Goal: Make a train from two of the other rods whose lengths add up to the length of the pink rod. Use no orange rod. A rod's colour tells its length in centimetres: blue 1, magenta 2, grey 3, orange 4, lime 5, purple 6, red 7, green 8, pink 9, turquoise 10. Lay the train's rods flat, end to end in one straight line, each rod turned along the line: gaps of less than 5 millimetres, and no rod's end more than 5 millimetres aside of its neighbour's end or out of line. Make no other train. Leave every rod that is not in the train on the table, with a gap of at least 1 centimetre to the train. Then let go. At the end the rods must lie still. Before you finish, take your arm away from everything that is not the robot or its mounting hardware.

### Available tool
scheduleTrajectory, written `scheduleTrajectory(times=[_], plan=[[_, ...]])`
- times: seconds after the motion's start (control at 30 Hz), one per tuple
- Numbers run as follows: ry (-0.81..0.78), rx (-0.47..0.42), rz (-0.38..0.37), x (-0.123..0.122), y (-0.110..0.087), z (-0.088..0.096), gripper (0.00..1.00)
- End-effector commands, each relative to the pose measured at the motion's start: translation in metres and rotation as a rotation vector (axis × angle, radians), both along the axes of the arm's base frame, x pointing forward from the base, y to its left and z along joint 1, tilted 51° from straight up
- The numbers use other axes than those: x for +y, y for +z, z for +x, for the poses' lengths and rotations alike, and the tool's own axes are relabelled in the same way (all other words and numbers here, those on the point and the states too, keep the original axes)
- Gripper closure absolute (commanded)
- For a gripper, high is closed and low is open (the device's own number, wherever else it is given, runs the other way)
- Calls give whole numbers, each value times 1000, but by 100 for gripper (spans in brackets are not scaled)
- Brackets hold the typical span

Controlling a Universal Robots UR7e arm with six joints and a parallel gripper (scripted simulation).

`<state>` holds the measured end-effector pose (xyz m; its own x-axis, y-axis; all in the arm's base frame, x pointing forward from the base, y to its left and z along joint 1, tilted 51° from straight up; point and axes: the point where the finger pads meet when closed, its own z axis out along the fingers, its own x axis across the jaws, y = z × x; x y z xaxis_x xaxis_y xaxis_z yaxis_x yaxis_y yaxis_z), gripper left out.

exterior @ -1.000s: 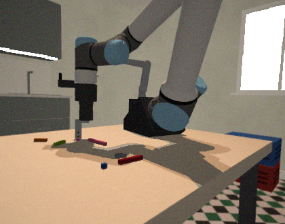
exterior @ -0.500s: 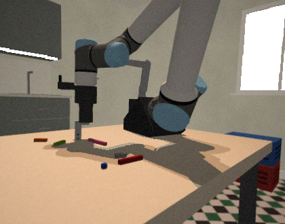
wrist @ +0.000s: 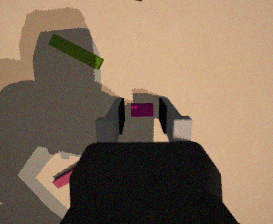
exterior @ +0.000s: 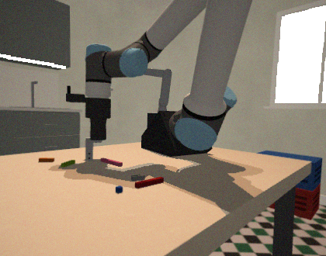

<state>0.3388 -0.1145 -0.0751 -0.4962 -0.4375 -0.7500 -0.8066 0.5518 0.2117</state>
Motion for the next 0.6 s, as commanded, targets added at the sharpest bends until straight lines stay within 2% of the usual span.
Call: scheduleTrajectory(times=[0.0,0.5,0.53,0.57], plan=[[-1,1,2,1,0,0,30],[-1,1,2,1,0,0,30],[-1,1,2,1,0,0,60],[-1,1,2,1,0,0,60]])
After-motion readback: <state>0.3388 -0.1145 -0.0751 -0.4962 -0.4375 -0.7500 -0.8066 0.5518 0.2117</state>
